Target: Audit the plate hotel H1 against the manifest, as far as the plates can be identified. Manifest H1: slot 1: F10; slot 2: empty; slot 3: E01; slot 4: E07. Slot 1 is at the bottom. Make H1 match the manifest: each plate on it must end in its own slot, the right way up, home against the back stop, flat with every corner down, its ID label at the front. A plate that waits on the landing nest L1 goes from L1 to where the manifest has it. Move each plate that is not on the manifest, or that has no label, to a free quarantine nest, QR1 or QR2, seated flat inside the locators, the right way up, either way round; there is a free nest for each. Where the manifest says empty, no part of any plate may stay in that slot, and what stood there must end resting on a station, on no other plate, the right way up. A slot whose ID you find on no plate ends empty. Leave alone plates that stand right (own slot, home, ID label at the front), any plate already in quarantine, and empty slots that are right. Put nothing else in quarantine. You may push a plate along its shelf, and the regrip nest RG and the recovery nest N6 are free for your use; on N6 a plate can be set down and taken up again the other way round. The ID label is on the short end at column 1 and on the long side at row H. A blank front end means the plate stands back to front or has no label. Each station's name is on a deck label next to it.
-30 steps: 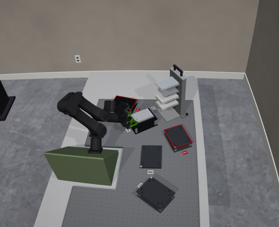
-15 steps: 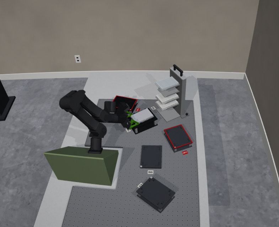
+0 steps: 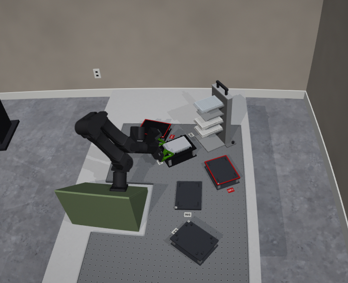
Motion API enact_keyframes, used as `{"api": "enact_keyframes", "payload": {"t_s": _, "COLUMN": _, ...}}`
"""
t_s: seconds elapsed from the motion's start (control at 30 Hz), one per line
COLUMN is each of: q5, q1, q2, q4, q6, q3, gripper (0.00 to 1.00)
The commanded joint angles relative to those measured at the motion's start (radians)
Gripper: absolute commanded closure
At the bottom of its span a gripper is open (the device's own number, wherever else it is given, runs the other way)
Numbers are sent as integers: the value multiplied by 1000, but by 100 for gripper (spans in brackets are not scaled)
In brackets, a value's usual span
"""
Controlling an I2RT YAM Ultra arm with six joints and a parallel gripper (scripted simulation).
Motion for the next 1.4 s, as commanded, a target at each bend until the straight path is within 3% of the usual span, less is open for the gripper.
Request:
{"api": "enact_keyframes", "payload": {"t_s": 0.0, "q5": 2, "q1": 0, "q2": 0, "q4": 2, "q6": 0, "q3": 1, "gripper": 0}}
{"api": "enact_keyframes", "payload": {"t_s": 0.4, "q5": 2, "q1": 0, "q2": 0, "q4": 2, "q6": 0, "q3": 1, "gripper": 0}}
{"api": "enact_keyframes", "payload": {"t_s": 0.83, "q5": -63, "q1": -65, "q2": -206, "q4": -250, "q6": 0, "q3": 48, "gripper": 0}}
{"api": "enact_keyframes", "payload": {"t_s": 0.9, "q5": -63, "q1": -65, "q2": -206, "q4": -250, "q6": 0, "q3": 48, "gripper": 0}}
{"api": "enact_keyframes", "payload": {"t_s": 1.37, "q5": -158, "q1": -160, "q2": -356, "q4": -462, "q6": -1, "q3": 111, "gripper": 0}}
